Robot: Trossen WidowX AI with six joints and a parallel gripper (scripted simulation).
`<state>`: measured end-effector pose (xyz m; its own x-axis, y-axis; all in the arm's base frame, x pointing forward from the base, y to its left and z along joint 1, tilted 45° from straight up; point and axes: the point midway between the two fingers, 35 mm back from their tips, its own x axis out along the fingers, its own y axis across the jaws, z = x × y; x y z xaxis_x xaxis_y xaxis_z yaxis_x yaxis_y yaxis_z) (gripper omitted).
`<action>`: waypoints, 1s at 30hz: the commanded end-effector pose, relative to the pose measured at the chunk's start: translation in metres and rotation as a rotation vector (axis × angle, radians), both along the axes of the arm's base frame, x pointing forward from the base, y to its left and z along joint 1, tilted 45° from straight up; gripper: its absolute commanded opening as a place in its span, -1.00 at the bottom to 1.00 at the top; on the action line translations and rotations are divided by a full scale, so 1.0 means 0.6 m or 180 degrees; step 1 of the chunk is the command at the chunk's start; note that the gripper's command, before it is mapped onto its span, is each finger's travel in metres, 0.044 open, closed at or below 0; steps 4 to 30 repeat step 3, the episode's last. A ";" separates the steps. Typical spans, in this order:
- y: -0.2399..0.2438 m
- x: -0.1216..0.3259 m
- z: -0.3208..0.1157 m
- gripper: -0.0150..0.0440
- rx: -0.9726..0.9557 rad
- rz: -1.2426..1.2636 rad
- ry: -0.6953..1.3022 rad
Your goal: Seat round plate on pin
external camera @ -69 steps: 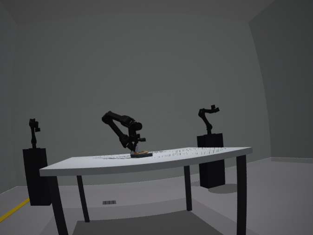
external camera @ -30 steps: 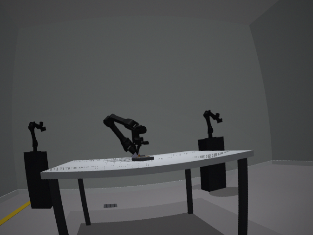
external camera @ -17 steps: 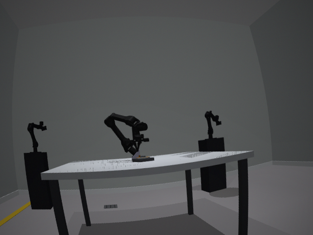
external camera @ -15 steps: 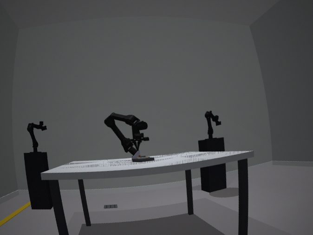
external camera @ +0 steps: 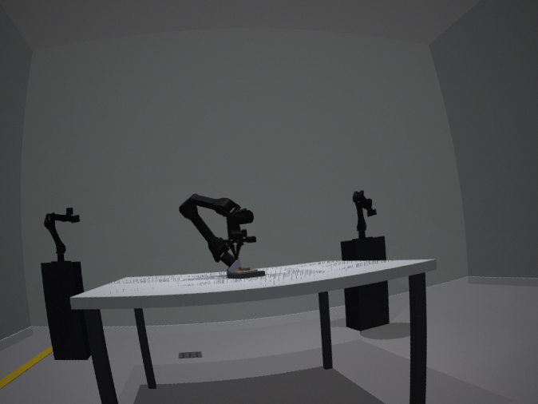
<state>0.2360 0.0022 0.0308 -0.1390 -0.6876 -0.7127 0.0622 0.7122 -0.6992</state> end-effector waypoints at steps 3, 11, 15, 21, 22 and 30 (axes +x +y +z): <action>0.000 -0.001 0.000 -0.49 -0.0004 0.0013 0.0018; 0.000 -0.001 0.000 -0.49 -0.0004 0.0013 0.0018; 0.000 -0.001 0.000 -0.49 -0.0004 0.0013 0.0018; 0.000 -0.001 0.000 -0.49 -0.0004 0.0013 0.0018; 0.000 -0.001 0.000 -0.49 -0.0004 0.0013 0.0018; 0.000 -0.001 0.000 -0.49 -0.0004 0.0013 0.0018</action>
